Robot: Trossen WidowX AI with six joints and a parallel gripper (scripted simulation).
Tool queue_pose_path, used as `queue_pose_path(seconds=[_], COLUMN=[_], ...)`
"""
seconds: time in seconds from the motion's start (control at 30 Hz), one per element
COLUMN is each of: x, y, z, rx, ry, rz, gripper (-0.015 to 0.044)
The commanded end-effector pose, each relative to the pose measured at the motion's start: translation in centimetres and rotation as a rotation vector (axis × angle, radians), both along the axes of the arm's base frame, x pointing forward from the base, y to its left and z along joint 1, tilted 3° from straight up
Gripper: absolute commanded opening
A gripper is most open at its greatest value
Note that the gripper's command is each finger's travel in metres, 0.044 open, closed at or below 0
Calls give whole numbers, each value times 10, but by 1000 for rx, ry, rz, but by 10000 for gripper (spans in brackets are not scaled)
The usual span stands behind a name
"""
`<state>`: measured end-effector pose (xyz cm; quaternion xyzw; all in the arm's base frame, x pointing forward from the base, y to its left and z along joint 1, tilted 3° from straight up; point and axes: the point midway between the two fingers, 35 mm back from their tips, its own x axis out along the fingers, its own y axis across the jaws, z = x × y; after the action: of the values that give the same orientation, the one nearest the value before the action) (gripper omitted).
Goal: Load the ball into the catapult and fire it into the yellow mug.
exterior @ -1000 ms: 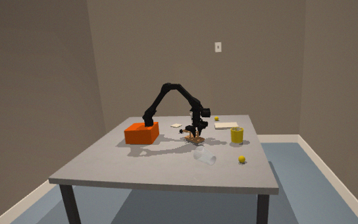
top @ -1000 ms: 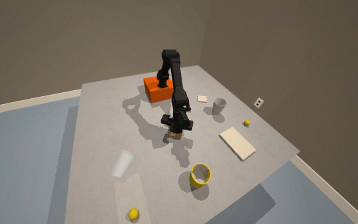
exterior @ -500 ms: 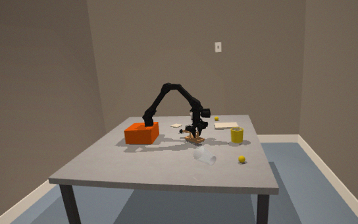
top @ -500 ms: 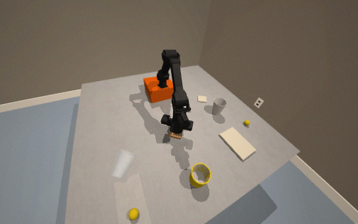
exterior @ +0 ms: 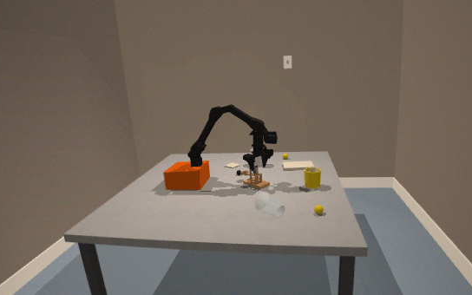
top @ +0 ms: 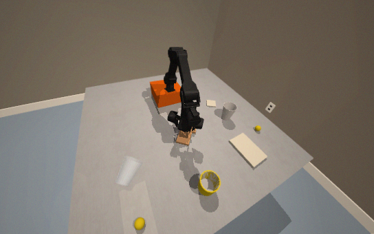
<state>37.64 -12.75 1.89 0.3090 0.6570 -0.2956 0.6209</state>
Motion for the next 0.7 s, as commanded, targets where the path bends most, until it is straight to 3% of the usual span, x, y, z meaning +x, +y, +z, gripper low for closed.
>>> queue_pose_path(seconds=[0.0, 0.33, 0.47, 0.67], x=[2, 1, 1, 1], y=[-2, 1, 2, 2], z=[33, 26, -16, -20], rx=[-10, -9, -9, -9], ry=[-28, -41, -41, -41], rz=[4, 1, 1, 1], gripper=[440, 440, 440, 440])
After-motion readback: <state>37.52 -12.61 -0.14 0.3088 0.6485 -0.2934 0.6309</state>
